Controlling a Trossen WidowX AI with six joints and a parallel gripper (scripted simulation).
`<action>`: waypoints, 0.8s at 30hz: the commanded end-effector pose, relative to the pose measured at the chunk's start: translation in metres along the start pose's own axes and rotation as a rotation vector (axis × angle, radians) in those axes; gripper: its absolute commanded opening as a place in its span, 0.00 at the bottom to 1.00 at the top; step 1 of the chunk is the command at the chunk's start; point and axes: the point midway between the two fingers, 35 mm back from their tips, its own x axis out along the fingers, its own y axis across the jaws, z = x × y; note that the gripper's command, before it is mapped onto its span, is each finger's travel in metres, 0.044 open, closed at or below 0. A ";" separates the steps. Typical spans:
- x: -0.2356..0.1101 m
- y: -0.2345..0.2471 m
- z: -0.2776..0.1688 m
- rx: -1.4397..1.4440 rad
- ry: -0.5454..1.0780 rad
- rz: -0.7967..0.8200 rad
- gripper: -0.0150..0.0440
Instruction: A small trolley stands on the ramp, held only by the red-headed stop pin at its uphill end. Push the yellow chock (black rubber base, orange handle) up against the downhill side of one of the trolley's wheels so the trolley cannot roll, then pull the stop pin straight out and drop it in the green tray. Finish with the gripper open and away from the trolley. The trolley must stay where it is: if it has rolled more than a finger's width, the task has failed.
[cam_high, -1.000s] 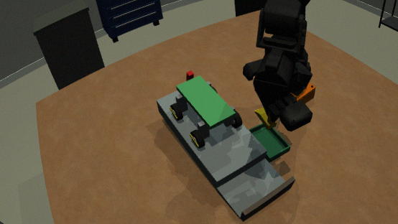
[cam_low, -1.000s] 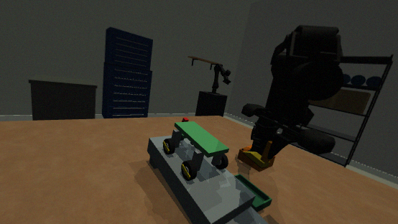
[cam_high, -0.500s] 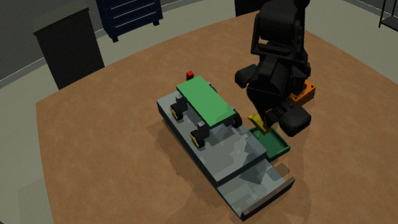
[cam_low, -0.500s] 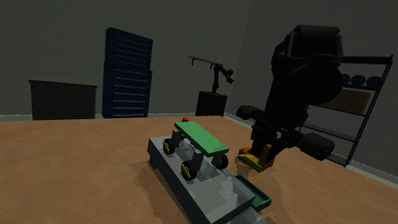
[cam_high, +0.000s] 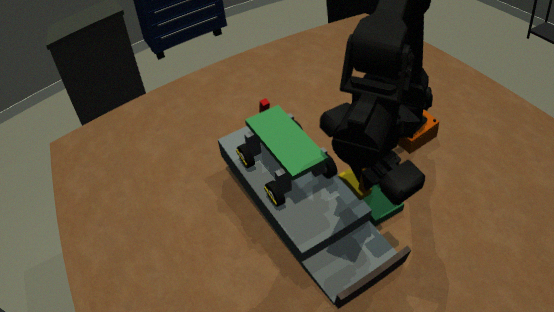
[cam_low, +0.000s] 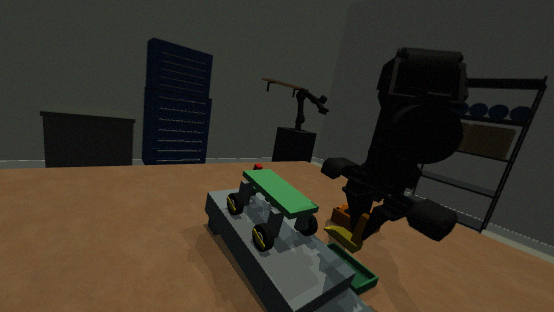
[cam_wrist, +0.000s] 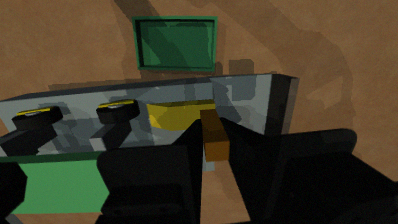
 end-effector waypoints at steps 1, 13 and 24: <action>0.010 0.000 0.000 -0.003 0.003 0.002 0.25; 0.045 0.001 -0.001 -0.003 0.003 0.002 0.25; 0.045 0.008 0.000 -0.003 0.003 0.003 0.25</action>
